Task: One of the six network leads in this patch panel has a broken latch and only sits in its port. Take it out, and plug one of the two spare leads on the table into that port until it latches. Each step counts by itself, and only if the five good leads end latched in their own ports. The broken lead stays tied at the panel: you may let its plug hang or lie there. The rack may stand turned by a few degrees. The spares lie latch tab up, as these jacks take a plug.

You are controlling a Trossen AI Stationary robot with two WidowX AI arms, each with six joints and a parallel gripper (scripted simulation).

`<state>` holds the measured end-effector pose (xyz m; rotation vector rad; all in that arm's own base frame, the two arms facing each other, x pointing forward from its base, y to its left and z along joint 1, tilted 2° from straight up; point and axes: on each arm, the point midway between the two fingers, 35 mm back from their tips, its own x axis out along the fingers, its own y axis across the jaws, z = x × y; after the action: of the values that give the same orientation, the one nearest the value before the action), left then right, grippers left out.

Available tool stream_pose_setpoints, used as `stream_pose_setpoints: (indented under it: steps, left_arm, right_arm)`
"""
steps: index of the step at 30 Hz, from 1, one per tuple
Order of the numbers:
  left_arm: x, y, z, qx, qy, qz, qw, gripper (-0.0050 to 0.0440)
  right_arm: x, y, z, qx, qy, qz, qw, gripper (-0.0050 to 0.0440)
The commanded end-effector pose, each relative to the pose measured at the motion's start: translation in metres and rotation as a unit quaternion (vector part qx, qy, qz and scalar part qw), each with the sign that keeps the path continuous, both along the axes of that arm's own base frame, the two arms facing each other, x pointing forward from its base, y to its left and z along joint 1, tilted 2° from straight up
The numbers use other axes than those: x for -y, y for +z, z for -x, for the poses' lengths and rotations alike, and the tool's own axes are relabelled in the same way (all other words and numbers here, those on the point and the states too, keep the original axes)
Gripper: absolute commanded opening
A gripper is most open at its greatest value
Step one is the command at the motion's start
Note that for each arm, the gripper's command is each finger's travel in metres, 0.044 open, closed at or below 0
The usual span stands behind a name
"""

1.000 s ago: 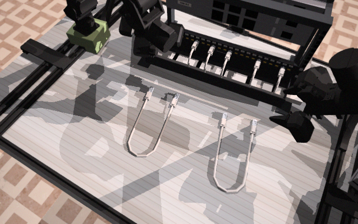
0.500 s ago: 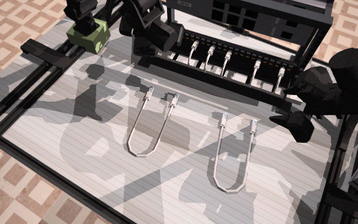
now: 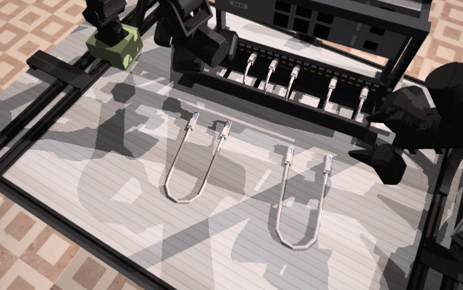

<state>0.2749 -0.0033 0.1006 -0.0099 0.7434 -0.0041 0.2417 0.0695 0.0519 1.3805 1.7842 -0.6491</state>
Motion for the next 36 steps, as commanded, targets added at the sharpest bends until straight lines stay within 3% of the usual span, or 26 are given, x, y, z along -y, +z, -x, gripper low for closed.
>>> stream_pose_setpoints:
  steps: [1,10,11,27,28,36]
  left_arm:
    - [0.000,0.000,0.000,0.000,0.000,0.000,1.000,0.0440]
    - [0.000,0.000,0.000,0.000,0.000,0.000,1.000,0.0440]
    - [0.000,0.000,0.000,0.000,0.000,0.000,1.000,0.0440]
    - [0.000,0.000,0.000,0.000,0.000,0.000,1.000,0.0440]
    - [0.000,0.000,0.000,0.000,0.000,0.000,1.000,0.0440]
    - [0.000,0.000,0.000,0.000,0.000,0.000,1.000,0.0440]
  right_arm:
    - [0.000,0.000,0.000,0.000,0.000,0.000,1.000,0.0176]
    - [0.000,0.000,0.000,0.000,0.000,0.000,1.000,0.0176]
    - [0.025,0.054,-0.002,0.000,0.000,0.000,1.000,0.0176]
    - [0.025,0.054,-0.002,0.000,0.000,0.000,1.000,0.0176]
    - [0.083,0.053,-0.013,-0.001,-0.001,-0.003,1.000,0.0176]
    - [0.083,0.053,-0.013,-0.001,-0.001,-0.003,1.000,0.0176]
